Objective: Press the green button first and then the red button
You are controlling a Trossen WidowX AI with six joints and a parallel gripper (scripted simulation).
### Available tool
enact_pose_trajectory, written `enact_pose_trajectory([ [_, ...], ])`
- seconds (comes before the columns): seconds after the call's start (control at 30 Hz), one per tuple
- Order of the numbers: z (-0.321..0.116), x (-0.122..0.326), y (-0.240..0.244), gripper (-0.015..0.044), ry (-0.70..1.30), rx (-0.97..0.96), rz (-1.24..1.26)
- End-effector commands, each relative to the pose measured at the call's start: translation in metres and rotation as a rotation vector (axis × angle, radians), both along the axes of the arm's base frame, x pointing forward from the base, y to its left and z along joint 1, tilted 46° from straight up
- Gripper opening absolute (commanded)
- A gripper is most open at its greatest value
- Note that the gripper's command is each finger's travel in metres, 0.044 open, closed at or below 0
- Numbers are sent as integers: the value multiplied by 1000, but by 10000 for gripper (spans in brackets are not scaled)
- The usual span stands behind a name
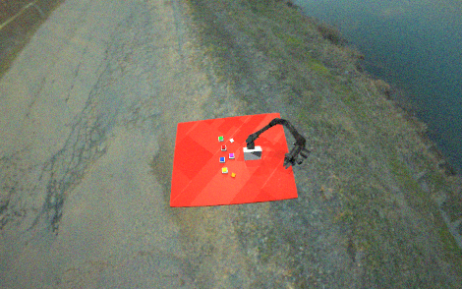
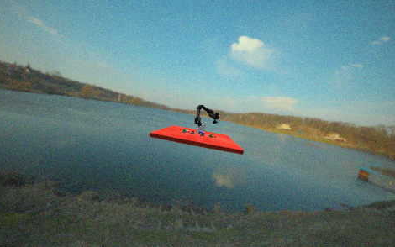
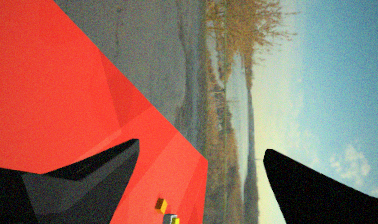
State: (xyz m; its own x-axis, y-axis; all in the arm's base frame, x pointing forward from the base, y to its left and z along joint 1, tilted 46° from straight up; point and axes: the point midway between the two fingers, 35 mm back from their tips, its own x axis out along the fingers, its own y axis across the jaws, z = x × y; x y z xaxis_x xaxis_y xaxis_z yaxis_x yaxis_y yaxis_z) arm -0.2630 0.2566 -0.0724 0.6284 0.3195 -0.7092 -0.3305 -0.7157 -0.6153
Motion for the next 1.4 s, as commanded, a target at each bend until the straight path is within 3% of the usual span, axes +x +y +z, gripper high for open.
enact_pose_trajectory([
  [0.0,1,2,2,400,3,3,-8],
  [0.37,48,122,86,400,66,116,-403],
  [0.7,89,256,109,400,60,168,-738],
  [1.03,128,389,77,400,35,223,-1077],
  [1.37,166,499,-9,400,-12,281,-1429],
])
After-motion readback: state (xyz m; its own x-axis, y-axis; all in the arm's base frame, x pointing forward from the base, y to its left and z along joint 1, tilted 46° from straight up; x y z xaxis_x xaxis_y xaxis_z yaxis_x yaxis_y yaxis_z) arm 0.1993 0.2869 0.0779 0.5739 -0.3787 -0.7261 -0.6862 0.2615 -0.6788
